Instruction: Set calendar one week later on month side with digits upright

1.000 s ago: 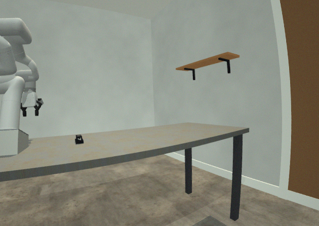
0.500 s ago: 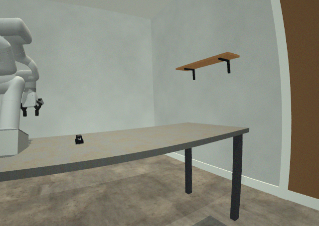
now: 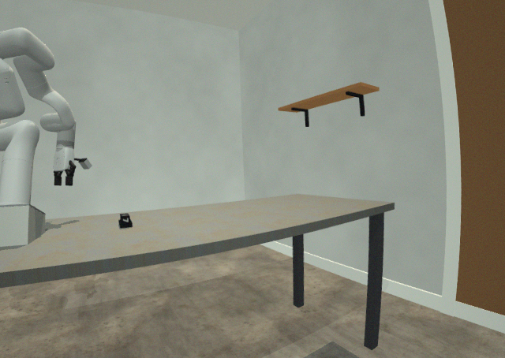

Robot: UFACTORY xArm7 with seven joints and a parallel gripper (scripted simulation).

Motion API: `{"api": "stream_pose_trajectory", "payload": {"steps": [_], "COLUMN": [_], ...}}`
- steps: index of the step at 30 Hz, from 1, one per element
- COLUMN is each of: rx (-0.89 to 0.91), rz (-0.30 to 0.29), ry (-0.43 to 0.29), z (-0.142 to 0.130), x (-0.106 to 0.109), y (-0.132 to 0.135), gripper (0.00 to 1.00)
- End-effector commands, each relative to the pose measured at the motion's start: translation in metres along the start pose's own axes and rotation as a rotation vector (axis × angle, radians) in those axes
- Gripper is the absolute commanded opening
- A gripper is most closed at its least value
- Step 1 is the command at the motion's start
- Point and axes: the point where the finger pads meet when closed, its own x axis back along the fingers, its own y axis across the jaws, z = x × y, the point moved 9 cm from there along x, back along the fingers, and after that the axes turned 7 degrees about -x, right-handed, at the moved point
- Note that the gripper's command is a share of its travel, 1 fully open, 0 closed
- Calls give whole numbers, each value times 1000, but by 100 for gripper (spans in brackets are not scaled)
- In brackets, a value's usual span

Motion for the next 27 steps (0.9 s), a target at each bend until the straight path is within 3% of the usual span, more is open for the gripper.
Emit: {"api": "stream_pose_trajectory", "payload": {"steps": [1, 13, 15, 16, 27], "rx": [-150, -628, -628, -739, -1137], "rz": [11, 41, 41, 47, 69], "ry": [-15, -39, -39, -42, -41], "z": [18, 61, 61, 69, 88], "x": [-1, -6, -6, -6, -8], "y": [14, 77, 77, 94, 163], "gripper": [100, 100, 100, 100, 100]}}
